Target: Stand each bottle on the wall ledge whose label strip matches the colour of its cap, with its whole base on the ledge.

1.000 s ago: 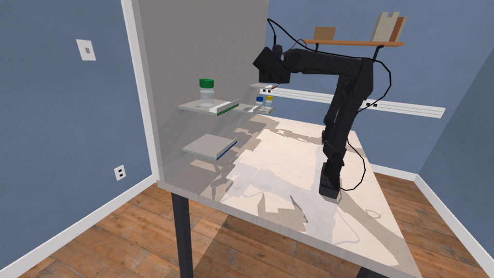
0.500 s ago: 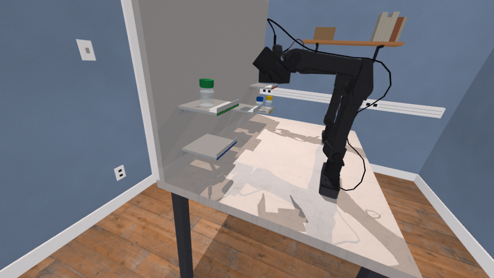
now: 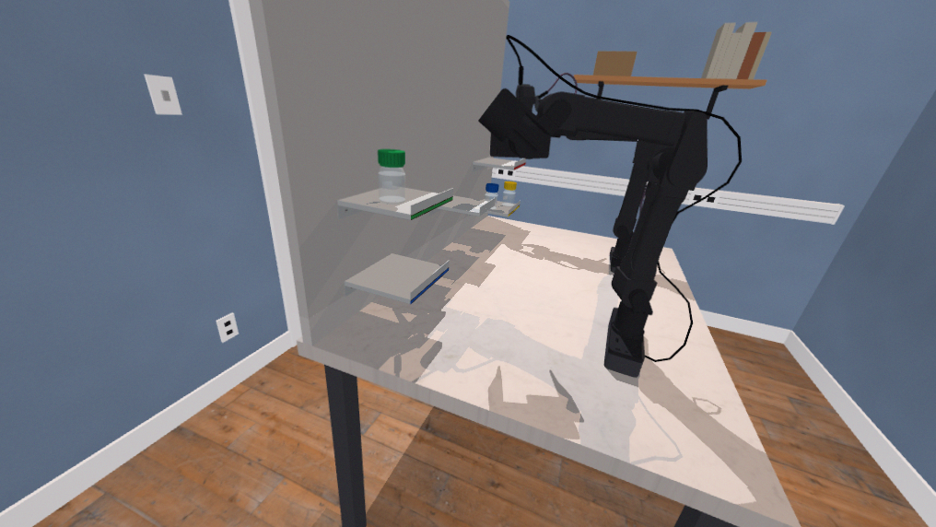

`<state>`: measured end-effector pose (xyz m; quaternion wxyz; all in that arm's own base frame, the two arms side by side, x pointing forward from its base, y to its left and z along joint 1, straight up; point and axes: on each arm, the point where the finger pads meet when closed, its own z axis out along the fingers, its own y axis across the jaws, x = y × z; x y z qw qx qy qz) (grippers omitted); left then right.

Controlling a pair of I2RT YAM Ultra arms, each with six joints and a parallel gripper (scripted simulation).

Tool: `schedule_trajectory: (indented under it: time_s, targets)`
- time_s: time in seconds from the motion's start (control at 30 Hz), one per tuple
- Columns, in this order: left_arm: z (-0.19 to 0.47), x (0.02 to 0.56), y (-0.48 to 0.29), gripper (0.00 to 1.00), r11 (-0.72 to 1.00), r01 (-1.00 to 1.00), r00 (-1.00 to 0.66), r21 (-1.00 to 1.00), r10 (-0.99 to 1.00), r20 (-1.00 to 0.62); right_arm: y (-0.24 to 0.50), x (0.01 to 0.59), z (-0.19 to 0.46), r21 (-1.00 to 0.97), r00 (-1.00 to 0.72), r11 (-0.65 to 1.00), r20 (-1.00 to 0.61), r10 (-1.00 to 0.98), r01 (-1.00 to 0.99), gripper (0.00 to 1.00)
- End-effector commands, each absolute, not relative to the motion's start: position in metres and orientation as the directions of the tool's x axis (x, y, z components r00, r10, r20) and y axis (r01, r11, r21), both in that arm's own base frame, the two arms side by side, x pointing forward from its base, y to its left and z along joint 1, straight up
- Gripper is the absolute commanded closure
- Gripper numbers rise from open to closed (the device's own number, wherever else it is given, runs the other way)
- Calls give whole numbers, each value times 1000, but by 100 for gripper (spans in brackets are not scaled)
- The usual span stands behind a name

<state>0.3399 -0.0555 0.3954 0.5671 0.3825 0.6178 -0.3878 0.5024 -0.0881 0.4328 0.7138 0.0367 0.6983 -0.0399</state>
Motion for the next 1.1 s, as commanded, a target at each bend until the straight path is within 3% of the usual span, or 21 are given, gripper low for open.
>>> schedule_trajectory:
  time_s: [0.0,0.6,1.07]
  targets:
    - [409,337,-56,11,388,922,-32,-17,32,-999,-84,497,452,-17,119,993,-992,-31,113,50]
    - [409,337,-56,11,388,922,-32,-17,32,-999,-85,503,401,-12,60,994,-998,-19,112,50]
    - [409,337,-56,11,388,922,-32,-17,32,-999,-85,503,404,-14,77,994,-997,-22,112,50]
